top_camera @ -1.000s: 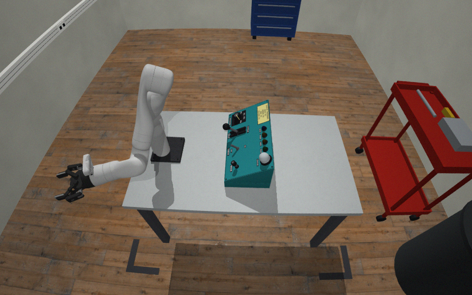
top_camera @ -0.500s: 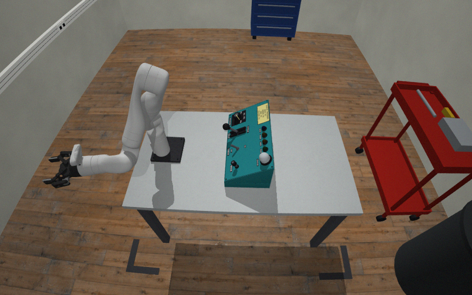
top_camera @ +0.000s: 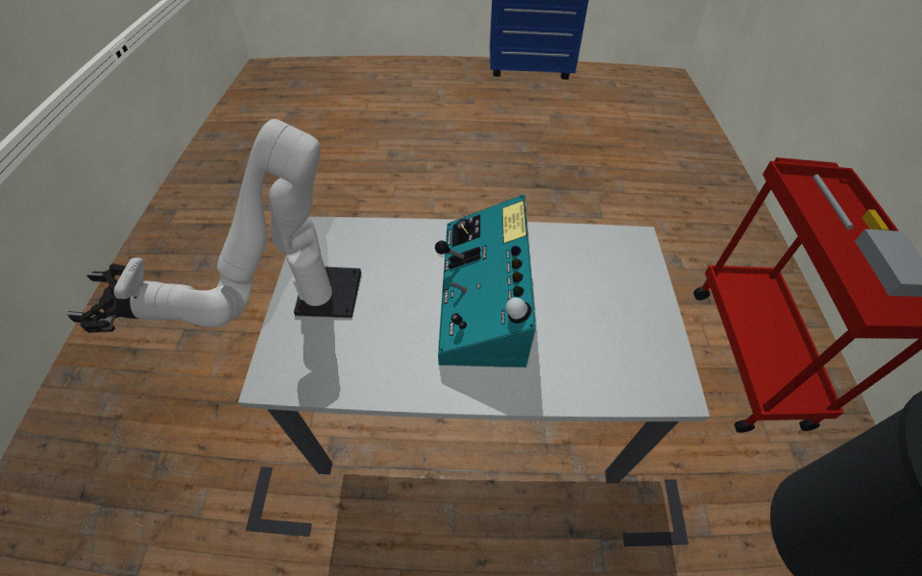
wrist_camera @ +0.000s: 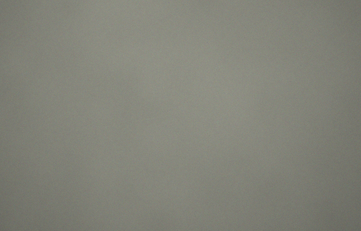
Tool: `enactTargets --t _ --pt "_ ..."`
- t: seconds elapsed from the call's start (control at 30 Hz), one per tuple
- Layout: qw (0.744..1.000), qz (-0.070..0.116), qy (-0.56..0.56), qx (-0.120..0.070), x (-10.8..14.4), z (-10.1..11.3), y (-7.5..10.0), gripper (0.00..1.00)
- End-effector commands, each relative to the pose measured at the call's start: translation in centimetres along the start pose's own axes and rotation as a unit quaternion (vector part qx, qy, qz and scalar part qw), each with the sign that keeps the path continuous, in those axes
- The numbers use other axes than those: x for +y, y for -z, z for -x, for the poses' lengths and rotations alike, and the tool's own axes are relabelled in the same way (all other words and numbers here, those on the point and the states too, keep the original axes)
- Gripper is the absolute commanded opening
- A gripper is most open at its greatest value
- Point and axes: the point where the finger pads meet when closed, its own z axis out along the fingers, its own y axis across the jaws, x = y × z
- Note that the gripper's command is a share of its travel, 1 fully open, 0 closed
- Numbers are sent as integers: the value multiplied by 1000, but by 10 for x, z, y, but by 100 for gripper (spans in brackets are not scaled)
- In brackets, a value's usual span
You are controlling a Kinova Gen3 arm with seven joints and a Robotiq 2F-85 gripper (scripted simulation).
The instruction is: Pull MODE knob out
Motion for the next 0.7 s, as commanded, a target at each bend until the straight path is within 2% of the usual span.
enactTargets --t 0.0,0.03,0.1,0.47,0.53,0.6,0.67 --pt "1000 11 1 1 8 -2 -5 100" --pt "1000 22 2 1 17 -4 -10 100" --pt "999 32 2 1 24 -5 -14 100" --pt "994 109 9 0 87 -14 -41 100" --pt "994 109 9 0 87 -14 -41 100" --pt "991 131 11 0 105 -16 -47 100" --pt "990 141 11 -1 113 -17 -49 100"
